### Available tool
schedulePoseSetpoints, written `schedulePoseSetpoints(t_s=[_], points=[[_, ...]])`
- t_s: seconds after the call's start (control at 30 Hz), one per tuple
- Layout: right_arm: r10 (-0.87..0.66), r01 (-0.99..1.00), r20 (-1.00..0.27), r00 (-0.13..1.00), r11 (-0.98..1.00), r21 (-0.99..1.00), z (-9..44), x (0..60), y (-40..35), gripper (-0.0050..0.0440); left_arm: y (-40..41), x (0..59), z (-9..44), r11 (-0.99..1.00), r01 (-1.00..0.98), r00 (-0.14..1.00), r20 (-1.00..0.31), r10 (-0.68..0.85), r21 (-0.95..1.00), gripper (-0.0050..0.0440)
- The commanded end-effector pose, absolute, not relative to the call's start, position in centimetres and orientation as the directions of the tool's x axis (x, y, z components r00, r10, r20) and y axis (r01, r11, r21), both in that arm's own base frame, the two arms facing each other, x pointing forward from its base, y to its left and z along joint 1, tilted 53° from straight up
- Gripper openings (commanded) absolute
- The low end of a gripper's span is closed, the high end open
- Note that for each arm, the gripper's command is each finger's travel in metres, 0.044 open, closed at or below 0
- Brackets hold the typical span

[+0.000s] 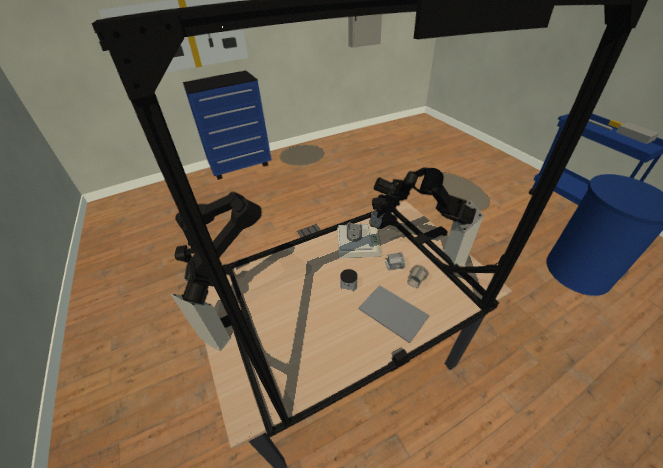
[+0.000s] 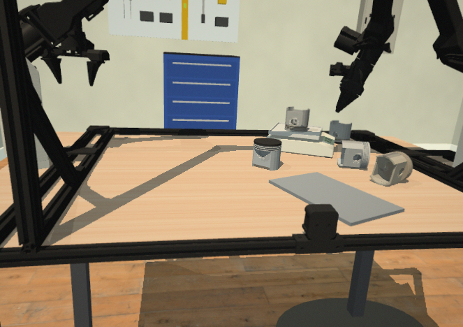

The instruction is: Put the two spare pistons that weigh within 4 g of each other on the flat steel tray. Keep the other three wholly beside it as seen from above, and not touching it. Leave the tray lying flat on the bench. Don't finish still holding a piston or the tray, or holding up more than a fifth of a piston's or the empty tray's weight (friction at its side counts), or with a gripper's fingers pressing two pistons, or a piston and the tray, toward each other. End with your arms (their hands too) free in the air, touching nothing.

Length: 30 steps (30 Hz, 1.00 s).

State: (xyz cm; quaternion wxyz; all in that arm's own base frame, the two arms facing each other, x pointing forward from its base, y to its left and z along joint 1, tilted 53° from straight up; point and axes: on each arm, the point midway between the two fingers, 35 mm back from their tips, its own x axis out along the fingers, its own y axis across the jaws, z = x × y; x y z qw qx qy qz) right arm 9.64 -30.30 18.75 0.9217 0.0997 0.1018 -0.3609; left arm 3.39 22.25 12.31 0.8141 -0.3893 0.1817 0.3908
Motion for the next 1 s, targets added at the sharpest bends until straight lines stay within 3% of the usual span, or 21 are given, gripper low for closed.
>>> schedulePoseSetpoints(t_s=[0.0, 0.97], points=[[-0.635, 0.679, -0.262, 0.726, 0.724, 0.126, 18.36, 9.79, -30.39, 0.0378, 22.24, 3.42, 12.33, 0.393, -0.776, 0.630, -0.599, 0.494, -0.493, 0.0440], [-0.633, 0.679, -0.270, 0.725, 0.722, 0.129, 18.46, 9.82, -30.27, 0.0378, 22.24, 3.42, 12.33, 0.393, -0.776, 0.630, -0.599, 0.494, -0.493, 0.0440]])
